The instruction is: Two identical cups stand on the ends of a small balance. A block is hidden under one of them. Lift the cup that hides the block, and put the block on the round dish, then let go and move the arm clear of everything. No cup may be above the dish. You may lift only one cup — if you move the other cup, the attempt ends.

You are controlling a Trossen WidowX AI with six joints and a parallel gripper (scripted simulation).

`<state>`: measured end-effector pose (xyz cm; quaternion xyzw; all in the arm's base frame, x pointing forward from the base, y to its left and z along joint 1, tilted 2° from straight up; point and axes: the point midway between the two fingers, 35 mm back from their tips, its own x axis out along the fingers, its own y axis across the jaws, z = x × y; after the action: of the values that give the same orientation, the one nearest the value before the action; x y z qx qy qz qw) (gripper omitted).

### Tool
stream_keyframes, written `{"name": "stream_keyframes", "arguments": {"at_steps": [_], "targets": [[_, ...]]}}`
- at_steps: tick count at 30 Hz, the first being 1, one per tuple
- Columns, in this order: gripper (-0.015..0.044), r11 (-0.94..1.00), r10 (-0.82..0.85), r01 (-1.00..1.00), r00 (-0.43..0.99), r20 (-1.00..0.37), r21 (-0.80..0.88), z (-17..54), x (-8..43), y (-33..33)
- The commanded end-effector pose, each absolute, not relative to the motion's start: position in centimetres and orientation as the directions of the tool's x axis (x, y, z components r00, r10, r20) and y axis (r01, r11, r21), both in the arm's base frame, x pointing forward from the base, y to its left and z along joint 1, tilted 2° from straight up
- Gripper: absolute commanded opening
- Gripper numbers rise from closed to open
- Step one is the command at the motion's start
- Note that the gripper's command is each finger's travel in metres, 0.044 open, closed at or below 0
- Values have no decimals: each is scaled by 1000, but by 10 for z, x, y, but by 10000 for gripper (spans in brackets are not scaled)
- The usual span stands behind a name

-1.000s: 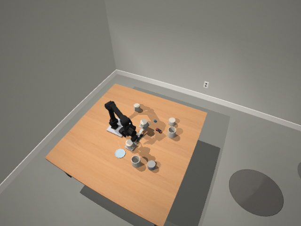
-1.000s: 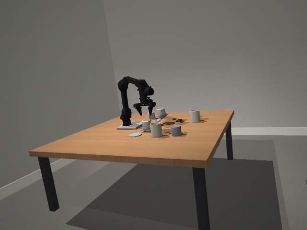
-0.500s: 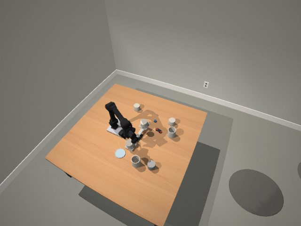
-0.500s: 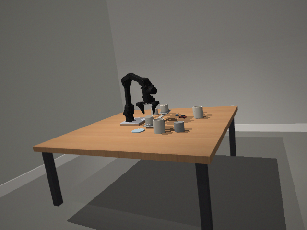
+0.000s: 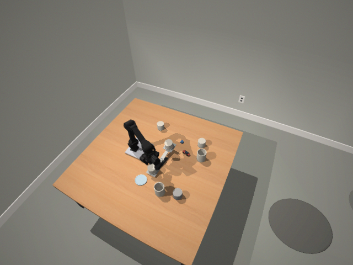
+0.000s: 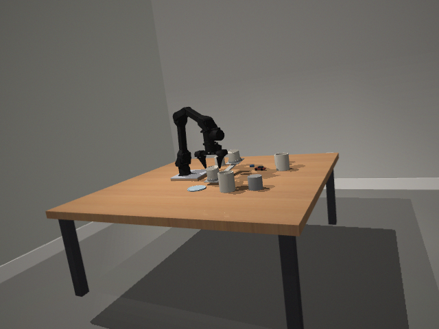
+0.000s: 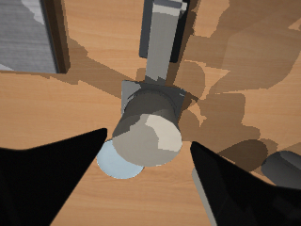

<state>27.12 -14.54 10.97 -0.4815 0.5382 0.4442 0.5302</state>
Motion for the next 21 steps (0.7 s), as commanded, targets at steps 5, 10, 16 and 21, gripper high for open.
{"name": "stream_keyframes", "arguments": {"at_steps": [5,10,16,21], "targets": [[440,137,-42,-990,23,-999,-28,96,271,-145],[440,137,-42,-990,23,-999,-28,88,271,-145],[440,137,-42,-990,23,-999,-28,78,271,-146],[440,137,-42,-990,23,-999,-28,70,270,-146]]}}
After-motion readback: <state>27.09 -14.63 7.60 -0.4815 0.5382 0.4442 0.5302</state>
